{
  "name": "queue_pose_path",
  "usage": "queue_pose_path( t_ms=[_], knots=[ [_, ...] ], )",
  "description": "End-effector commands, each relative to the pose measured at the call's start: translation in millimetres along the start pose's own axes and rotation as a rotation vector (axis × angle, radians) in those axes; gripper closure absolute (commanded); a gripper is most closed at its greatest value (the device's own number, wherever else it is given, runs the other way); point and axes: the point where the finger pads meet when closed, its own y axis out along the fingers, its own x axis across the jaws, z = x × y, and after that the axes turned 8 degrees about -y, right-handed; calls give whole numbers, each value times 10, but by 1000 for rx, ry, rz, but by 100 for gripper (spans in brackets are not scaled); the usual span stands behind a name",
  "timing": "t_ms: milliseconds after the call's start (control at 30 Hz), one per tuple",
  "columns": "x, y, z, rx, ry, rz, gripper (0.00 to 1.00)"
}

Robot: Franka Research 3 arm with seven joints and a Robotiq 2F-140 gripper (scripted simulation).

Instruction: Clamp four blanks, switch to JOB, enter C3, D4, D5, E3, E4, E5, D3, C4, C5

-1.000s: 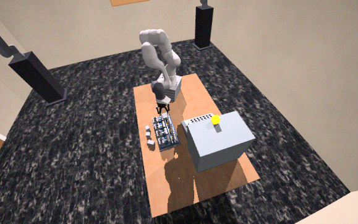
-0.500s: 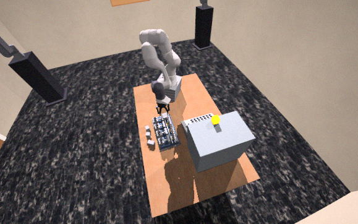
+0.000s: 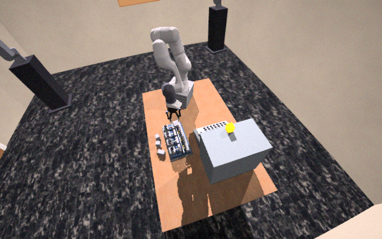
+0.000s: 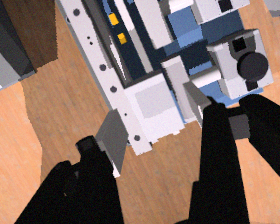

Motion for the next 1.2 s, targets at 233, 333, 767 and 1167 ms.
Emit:
queue_pose_path(
  t_ms=[233, 333, 767, 1167],
  knots=[
    [2, -439, -31, -13, -32, 13, 60],
    [4, -560, -29, -13, -32, 13, 60],
    [8, -908, -25, -13, -32, 13, 60],
    [9, -964, -24, -13, -32, 13, 100]
  ],
)
